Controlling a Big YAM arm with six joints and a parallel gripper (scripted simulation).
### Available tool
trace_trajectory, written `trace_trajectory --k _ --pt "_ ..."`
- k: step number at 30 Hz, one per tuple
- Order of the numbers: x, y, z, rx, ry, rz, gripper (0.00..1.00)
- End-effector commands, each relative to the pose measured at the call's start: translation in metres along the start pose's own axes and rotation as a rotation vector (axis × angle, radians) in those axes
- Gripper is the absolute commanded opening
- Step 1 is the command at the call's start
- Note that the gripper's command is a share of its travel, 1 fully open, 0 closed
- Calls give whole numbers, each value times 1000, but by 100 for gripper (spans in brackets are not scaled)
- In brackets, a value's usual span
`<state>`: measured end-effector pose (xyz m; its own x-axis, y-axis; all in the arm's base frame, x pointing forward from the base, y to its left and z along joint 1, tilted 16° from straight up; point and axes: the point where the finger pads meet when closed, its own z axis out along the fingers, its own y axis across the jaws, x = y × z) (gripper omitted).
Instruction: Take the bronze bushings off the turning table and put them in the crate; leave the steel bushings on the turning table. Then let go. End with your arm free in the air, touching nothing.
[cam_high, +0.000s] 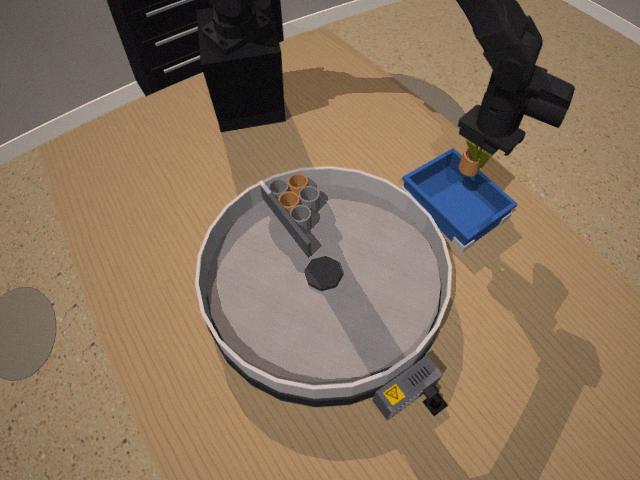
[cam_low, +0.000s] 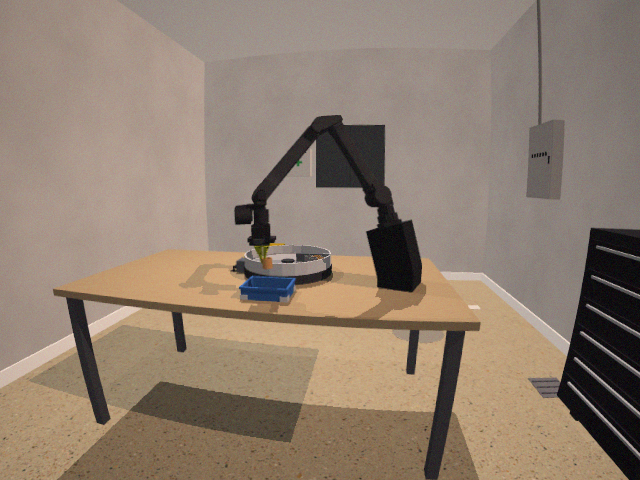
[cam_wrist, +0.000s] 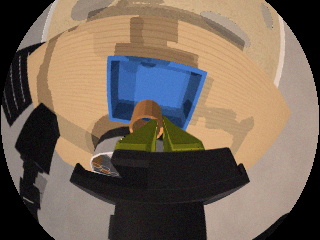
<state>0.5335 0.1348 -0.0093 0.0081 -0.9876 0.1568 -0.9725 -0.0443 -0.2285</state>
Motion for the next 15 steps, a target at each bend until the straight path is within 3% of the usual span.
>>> trace_trajectory --k 1,8,10,11,15 --pt "1 -30 8 52 -15 11 0" --pt "1 -29 42 49 -14 10 0" --pt "1 -29 42 49 -14 10 0" --pt "-7 -40 17 94 -29 2 0" --pt "-7 -40 17 95 -28 2 0"
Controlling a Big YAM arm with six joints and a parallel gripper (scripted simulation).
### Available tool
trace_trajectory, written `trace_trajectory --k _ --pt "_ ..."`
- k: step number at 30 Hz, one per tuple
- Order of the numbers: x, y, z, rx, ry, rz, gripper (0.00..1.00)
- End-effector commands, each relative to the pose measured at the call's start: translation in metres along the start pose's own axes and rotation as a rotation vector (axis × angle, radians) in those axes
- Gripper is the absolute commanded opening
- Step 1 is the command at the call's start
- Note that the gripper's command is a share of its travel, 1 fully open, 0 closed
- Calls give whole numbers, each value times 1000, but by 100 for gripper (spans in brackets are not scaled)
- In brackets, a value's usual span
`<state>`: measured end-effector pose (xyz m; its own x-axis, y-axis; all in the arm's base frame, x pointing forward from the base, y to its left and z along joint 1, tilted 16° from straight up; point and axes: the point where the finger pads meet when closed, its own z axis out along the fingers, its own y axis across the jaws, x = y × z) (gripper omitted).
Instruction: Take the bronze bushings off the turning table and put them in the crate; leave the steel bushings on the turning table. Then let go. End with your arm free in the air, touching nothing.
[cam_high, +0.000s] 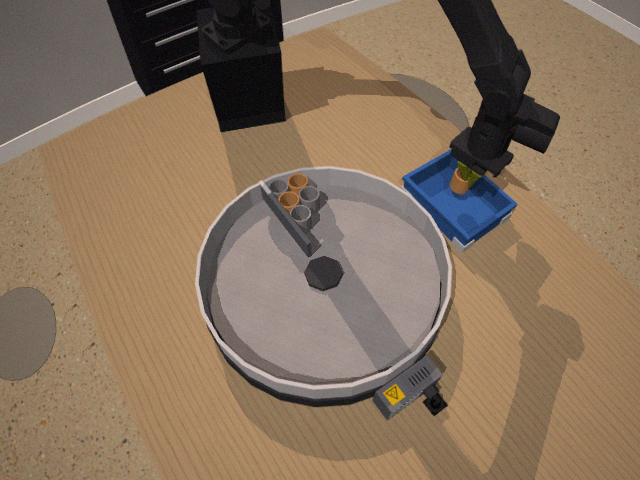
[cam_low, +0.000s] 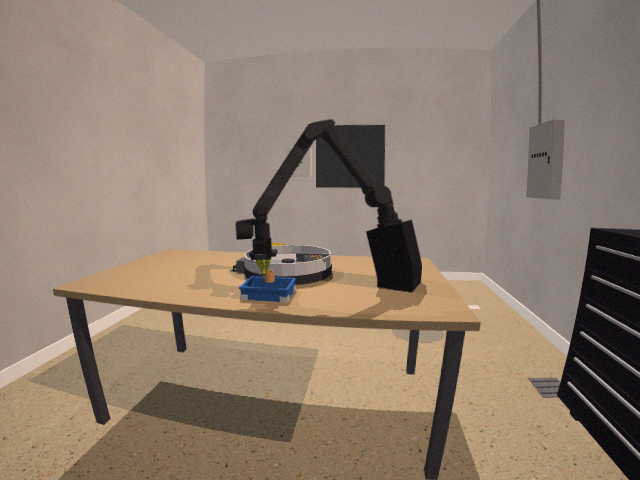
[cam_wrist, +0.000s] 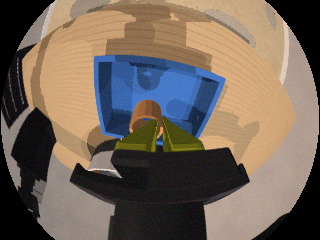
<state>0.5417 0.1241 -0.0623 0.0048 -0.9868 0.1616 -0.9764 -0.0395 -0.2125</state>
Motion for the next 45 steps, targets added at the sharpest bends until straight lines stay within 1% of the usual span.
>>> trace_trajectory --k 1,2,4,6,7,8,9,12,13,14,16,18,39,40,45 --pt "-7 -44 -36 111 -32 3 0" --pt "-8 -32 -11 68 -21 -4 0" --pt "-8 -33 -11 68 -21 -3 0" --pt "-5 -17 -4 35 -13 -11 0" --pt "-4 -19 -11 44 -15 -9 0" --pt "-3 -26 -22 65 -20 -4 0" --pt "-3 -28 -26 74 -23 -2 0" --pt "-3 -28 -26 74 -23 -2 0" --pt "-4 -21 -13 49 -16 -8 0" --pt "-4 -20 -12 47 -16 -8 0" --pt "-4 -20 -12 48 -16 -8 0" --pt "-4 -23 -17 57 -18 -6 0" --pt "-3 -23 -17 56 -18 -6 0" --pt "-2 -19 -15 53 -17 -5 0" --pt "6 -18 -14 62 -18 7 0"
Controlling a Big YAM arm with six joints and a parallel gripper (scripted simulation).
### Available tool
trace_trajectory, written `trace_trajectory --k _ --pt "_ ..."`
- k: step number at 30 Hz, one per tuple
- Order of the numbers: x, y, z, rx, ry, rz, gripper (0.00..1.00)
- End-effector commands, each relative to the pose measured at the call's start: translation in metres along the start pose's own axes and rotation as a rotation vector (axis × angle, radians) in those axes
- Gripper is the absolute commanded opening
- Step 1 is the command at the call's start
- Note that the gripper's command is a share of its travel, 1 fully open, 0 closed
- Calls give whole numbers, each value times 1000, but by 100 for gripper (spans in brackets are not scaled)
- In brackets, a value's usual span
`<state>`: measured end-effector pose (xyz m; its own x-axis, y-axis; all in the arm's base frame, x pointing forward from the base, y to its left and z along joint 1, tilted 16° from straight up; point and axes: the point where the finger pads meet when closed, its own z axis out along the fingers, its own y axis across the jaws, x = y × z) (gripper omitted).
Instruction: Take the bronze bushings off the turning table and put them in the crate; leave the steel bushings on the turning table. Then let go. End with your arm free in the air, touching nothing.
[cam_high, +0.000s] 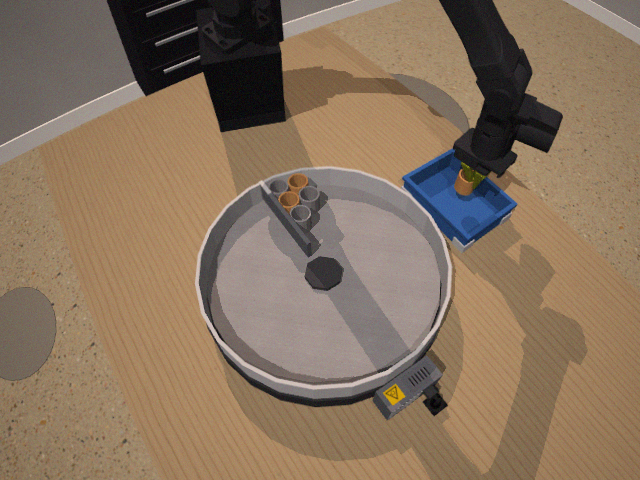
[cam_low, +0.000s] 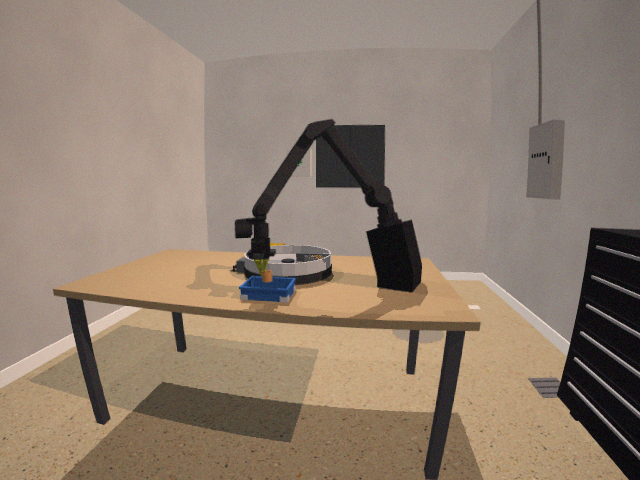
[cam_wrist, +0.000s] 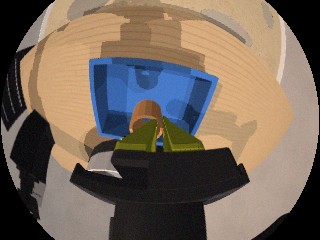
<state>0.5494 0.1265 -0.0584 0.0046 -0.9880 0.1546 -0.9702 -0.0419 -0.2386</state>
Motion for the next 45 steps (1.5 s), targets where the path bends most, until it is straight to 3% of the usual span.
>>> trace_trajectory --k 1,39,45 --pt "8 -10 -11 35 -11 6 0" --pt "6 -9 -12 38 -12 3 0" --pt "7 -4 1 19 -7 2 0"
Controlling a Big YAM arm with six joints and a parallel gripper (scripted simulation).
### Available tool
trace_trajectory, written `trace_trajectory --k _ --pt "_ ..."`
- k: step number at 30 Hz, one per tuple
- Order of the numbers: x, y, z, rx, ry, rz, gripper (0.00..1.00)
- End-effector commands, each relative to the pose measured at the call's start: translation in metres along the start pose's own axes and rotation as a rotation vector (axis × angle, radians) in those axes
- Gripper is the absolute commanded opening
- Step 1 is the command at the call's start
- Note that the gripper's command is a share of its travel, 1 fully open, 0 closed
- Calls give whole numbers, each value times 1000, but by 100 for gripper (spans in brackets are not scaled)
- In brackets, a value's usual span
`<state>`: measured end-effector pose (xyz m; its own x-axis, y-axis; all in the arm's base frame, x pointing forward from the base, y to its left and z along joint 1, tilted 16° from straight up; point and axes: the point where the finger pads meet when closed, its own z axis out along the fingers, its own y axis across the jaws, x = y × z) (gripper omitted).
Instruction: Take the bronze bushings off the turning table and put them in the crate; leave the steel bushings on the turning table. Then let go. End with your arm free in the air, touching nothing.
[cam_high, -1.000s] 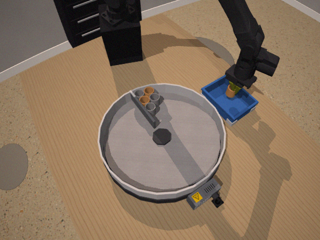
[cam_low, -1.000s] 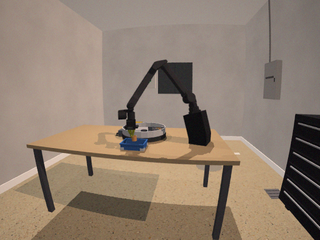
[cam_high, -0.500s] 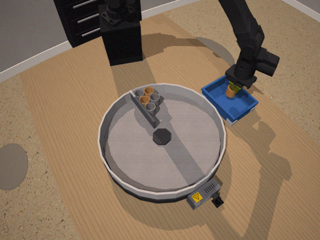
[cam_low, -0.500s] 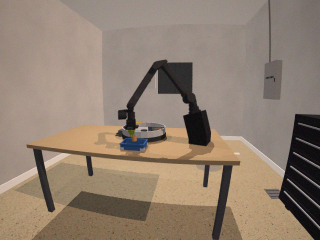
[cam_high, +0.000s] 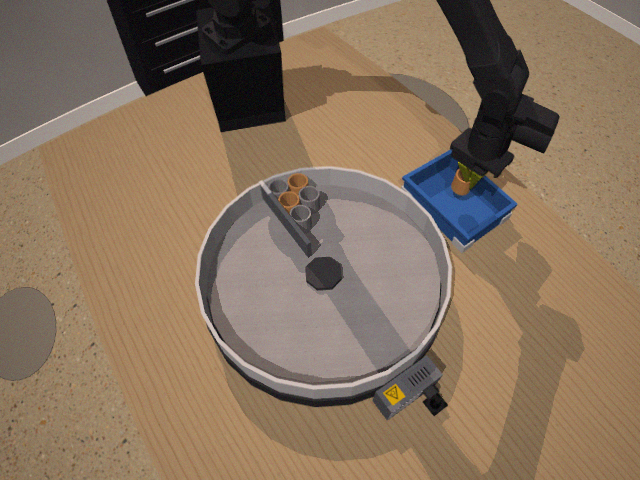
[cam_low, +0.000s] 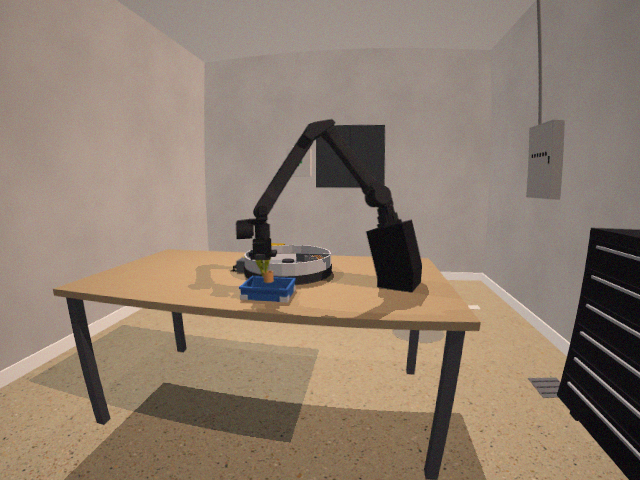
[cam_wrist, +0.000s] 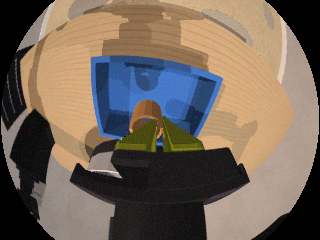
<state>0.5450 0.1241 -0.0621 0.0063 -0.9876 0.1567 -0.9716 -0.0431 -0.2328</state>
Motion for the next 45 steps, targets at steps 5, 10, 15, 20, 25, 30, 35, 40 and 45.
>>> trace_trajectory --k 5,10,15,20,25,30,35,40,45 --pt "4 -12 6 24 -8 4 0" --pt "4 -26 -5 59 -16 12 0" --pt "2 -24 16 43 -13 8 0" --pt "3 -30 15 61 -17 12 0" --pt "0 -26 25 50 -16 4 0" --pt "3 -24 34 45 -13 8 0" --pt "2 -29 30 58 -16 8 0" --pt "1 -28 32 55 -15 7 0" --pt "1 -28 32 55 -15 7 0"
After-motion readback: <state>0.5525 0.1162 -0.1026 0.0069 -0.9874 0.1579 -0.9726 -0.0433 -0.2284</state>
